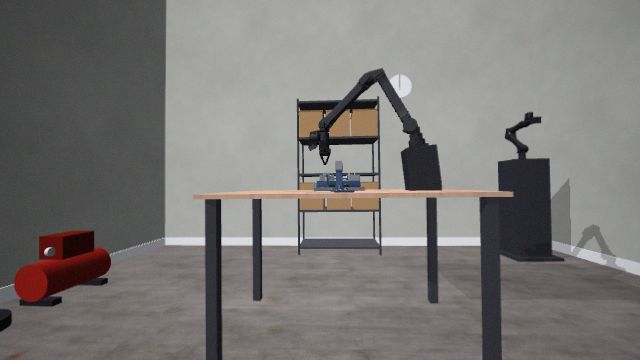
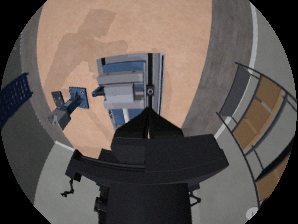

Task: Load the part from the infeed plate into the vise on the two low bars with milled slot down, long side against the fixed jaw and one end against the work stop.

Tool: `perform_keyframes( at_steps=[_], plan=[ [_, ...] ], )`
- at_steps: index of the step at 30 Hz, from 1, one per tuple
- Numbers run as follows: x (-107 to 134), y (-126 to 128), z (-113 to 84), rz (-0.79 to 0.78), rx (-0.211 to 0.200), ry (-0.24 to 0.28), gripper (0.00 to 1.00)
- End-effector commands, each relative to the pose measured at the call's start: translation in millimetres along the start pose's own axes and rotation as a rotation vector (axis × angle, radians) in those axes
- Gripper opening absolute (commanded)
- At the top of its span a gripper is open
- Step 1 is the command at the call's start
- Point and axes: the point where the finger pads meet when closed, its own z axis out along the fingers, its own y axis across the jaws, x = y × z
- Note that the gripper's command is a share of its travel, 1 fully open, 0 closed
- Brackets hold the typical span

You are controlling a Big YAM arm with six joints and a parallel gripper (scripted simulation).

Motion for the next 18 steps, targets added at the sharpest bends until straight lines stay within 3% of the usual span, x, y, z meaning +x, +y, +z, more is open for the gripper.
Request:
perform_keyframes(
  at_steps=[1, 5, 18],
  plan=[
    [-11.0, -11.6, -24.2, -0.001, 0.02, -0.047, 0.0],
    [-8.6, -10.6, -15.9, 0.0, 0.013, -0.033, 0.0],
    [-8.6, -10.6, -15.9, 0.0, 0.013, -0.033, 0.0]
  ],
)
